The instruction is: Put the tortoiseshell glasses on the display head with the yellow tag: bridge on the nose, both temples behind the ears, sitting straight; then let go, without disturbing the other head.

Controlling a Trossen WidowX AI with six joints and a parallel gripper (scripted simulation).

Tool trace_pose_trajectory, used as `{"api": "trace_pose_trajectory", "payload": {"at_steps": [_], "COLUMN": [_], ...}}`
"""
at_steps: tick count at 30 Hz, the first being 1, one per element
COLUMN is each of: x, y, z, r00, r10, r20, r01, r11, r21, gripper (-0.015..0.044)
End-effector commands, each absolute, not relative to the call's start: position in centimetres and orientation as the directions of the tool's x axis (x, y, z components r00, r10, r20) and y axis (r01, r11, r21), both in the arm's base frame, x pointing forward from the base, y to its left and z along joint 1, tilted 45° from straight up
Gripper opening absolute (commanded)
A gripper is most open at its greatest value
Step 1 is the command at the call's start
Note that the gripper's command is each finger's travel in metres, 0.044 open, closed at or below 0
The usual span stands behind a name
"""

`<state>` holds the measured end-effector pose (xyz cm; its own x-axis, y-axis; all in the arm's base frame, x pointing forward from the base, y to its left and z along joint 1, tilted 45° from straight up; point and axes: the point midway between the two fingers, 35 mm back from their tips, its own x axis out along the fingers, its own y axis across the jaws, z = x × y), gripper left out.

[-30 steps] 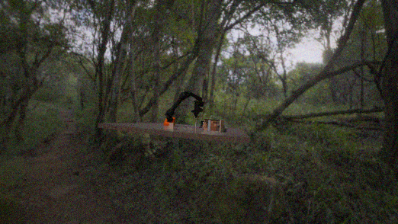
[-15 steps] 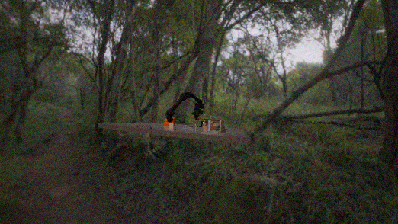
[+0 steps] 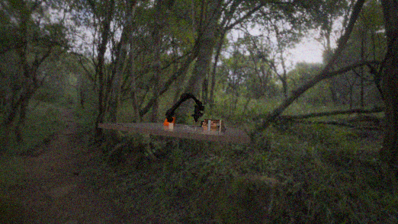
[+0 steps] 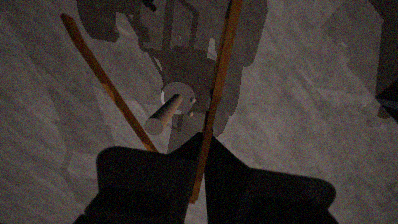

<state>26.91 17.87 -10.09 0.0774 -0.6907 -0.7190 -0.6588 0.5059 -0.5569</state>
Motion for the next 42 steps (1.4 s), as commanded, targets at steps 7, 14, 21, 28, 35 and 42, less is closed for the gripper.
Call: {"api": "trace_pose_trajectory", "payload": {"at_steps": [7,14,21,28,35,42], "x": [27.7,28.0,28.5,28.9,29.3,29.7], "y": [17.8,17.8,17.8,17.7,17.7,17.8], "z": [-10.0,-9.9,-9.8,-9.7,-9.7,-9.6], "r00": [0.084,0.085,0.085,0.085,0.085,0.085], "r10": [-0.69,-0.69,-0.69,-0.69,-0.69,-0.69], "r20": [-0.719,-0.719,-0.719,-0.719,-0.719,-0.718], "r01": [-0.659,-0.658,-0.658,-0.658,-0.658,-0.658], "r11": [0.503,0.503,0.503,0.503,0.503,0.503], "r21": [-0.56,-0.56,-0.56,-0.561,-0.561,-0.561], "gripper": [0.0,0.0,0.0,0.0,0.0,0.0]}}
